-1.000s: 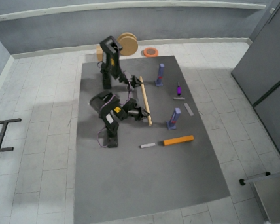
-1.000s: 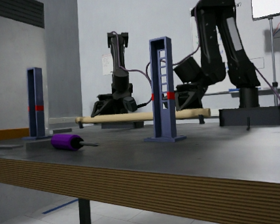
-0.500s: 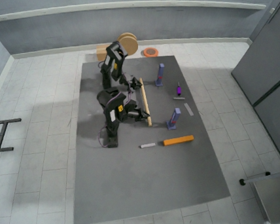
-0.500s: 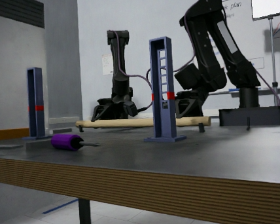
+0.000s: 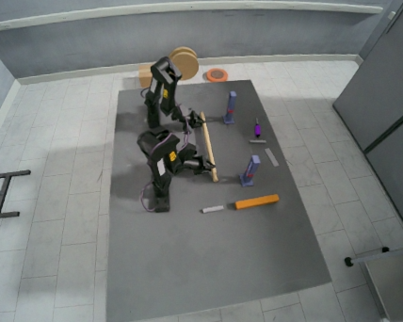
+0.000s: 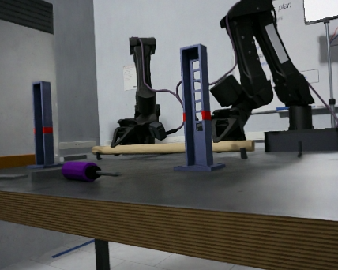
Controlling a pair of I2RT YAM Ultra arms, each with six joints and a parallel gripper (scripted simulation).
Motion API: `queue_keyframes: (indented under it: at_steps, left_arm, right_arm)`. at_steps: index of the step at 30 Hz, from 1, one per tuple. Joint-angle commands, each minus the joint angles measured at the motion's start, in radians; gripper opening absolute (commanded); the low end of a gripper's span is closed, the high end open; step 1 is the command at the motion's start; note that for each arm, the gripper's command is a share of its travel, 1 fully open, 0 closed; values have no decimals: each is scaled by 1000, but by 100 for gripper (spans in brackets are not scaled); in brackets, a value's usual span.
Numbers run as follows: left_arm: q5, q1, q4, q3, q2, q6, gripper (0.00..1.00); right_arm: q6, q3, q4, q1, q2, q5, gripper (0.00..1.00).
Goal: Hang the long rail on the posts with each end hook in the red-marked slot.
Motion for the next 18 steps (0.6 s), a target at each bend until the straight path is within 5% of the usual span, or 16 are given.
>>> queue_keyframes:
  at_steps: [1, 18]
  left_arm:
    - [-7, 0, -19, -12, -34, -10, 18]
    - [9, 0, -46, 0, -30, -15, 18]
  right_arm:
    - [8, 3, 4, 6, -36, 1, 19]
    - [12, 3, -27, 2, -32, -7, 19]
